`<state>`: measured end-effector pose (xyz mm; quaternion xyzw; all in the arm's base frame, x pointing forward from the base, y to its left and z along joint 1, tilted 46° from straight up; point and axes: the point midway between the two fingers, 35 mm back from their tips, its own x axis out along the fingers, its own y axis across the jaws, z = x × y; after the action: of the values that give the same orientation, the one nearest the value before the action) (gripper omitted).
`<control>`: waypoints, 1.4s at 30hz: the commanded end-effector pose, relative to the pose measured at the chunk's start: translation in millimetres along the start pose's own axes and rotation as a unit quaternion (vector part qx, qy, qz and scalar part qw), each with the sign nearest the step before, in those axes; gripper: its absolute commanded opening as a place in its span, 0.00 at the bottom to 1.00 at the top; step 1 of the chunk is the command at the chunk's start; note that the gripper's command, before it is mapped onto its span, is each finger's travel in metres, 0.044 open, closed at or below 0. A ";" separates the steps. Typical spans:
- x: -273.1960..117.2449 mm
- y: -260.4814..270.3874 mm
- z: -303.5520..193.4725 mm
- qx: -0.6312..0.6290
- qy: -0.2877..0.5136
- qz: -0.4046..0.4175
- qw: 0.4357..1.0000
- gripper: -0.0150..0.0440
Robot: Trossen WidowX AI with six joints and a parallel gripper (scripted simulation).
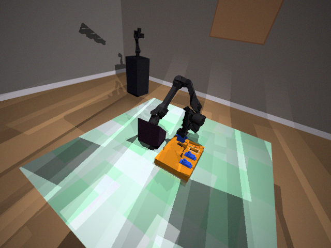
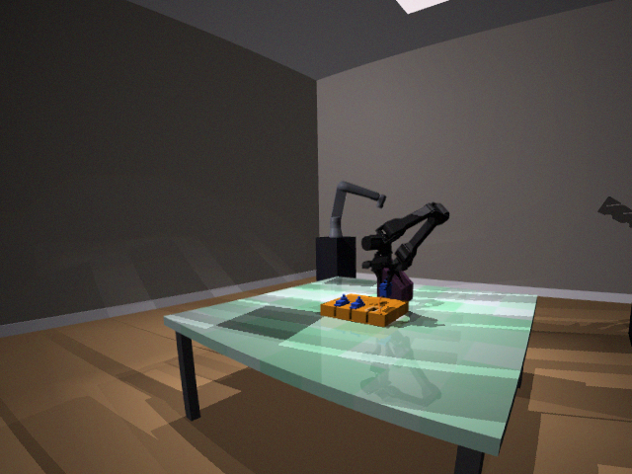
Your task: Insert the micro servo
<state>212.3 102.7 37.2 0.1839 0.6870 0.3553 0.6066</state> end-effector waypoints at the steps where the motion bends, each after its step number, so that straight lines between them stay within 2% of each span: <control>1: -1.1 0.9 1.5 0.014 -0.002 0.001 1.000 0.25; 31: -2.4 -1.0 108.8 0.012 -0.004 0.001 1.000 0.25; 42: 4.1 -0.9 111.4 0.012 -0.004 0.001 1.000 0.25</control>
<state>316.6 131.8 33.0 0.1914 0.6915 0.3465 0.6043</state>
